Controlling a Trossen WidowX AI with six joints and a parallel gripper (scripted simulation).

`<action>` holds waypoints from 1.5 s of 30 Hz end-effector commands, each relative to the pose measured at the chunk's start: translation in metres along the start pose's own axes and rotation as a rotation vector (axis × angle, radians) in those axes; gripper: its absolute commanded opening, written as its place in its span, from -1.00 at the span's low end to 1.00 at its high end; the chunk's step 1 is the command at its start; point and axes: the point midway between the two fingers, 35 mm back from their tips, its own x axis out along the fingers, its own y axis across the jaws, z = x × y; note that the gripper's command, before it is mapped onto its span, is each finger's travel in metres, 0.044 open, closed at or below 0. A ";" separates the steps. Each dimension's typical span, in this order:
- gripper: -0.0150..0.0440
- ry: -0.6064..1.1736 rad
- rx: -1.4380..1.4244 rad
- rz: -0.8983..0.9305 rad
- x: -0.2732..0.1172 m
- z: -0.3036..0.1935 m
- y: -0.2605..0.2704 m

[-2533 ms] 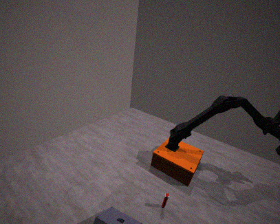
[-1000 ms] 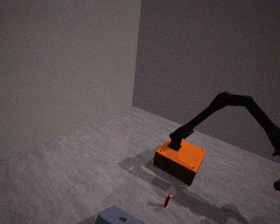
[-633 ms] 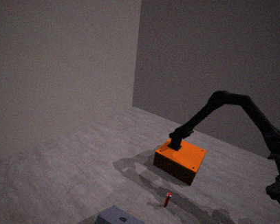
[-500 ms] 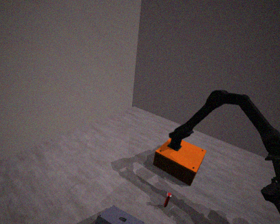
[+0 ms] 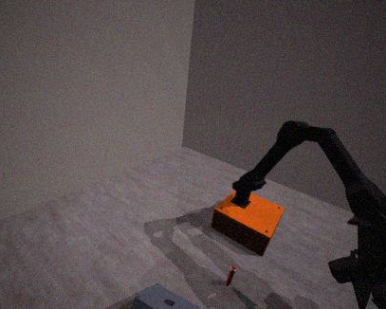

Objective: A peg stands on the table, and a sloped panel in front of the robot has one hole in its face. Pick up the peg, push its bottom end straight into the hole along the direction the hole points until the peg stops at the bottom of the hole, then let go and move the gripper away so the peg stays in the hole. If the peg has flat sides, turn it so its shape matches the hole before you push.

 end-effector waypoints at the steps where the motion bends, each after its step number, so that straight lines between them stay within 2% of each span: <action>1: 1.00 -0.039 0.070 -0.030 0.002 0.022 0.003; 24: 1.00 -0.274 0.507 -0.153 -0.008 0.156 0.015; 45: 1.00 -0.478 0.978 -0.253 -0.042 0.257 -0.010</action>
